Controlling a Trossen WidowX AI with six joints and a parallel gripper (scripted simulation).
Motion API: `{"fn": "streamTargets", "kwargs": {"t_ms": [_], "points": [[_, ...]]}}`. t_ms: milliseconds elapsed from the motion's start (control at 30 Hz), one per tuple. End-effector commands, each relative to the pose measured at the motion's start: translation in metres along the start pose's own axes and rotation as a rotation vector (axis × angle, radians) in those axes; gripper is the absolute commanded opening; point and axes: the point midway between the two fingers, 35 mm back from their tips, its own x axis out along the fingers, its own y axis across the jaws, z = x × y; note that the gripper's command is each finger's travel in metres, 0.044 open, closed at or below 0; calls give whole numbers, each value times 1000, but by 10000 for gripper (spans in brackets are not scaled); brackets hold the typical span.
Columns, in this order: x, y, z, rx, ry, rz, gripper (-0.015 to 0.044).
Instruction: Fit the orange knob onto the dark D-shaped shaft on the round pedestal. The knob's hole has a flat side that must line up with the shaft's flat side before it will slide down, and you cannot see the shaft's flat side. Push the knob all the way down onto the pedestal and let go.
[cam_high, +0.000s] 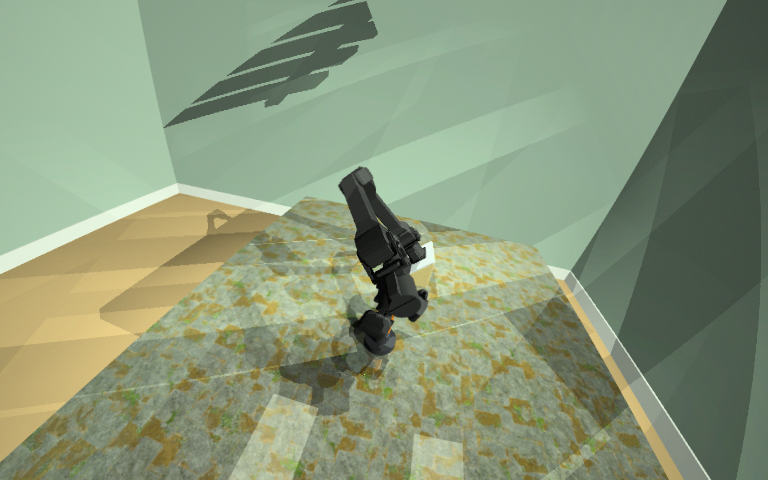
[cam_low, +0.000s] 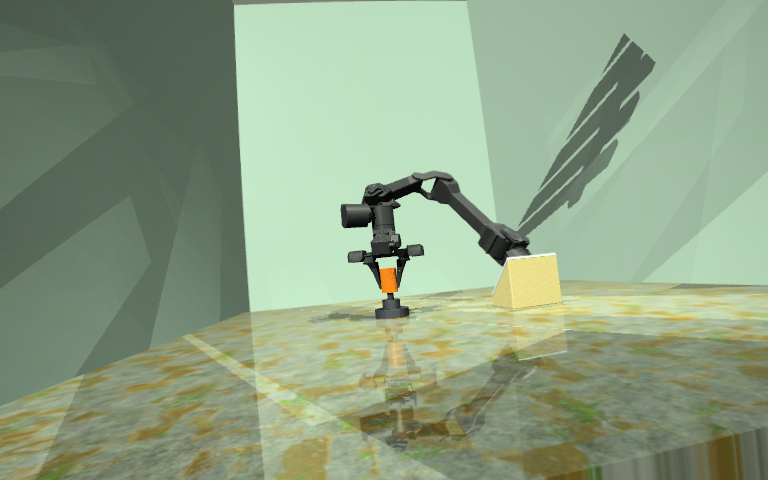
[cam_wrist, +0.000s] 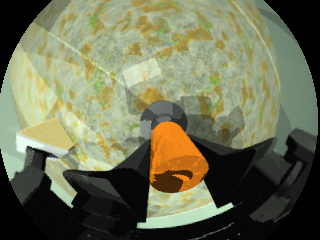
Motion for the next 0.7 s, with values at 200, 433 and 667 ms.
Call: {"fn": "streamTargets", "kwargs": {"t_ms": [200, 433, 667], "points": [[-4, -3, 0, 0, 0, -3, 0], [-6, -4, -1, -168, 0, -3, 0], [-5, -6, 0, -209, 0, -3, 0]]}}
